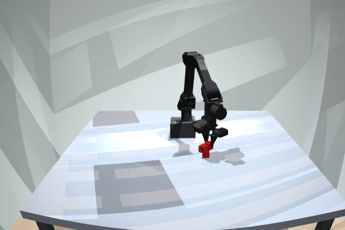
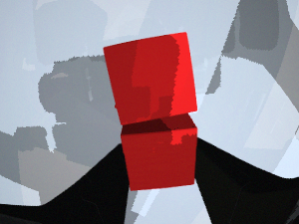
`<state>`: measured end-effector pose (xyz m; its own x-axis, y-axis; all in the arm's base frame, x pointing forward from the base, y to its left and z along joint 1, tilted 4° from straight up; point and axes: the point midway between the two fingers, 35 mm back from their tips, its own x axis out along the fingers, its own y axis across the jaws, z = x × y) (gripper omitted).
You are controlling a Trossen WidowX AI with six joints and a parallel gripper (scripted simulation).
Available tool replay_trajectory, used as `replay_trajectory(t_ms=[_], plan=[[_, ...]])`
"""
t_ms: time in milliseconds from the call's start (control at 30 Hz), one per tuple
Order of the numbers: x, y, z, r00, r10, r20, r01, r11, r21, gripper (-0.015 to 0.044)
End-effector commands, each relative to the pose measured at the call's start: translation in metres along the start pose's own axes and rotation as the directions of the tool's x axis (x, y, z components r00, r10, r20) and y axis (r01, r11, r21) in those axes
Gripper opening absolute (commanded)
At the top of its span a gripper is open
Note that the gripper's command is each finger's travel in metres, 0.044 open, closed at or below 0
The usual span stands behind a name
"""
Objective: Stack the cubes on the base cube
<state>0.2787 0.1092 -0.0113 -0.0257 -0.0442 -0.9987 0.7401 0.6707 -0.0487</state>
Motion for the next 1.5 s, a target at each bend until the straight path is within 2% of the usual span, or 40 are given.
replay_trajectory(t_ms=[0,267,400,1467], plan=[[0.001,-0.001,-0.001,1.000,0.000,-0.005,0.000,1.000,0.000,0.0105],[0.001,-0.001,-0.001,1.000,0.000,-0.005,0.000,1.000,0.000,0.0105],[0.001,-0.001,-0.001,1.000,0.000,-0.005,0.000,1.000,0.000,0.0205],[-0.046,0.000,0.000,1.000,-0.001,0.000,0.001,1.000,0.000,0.0205]])
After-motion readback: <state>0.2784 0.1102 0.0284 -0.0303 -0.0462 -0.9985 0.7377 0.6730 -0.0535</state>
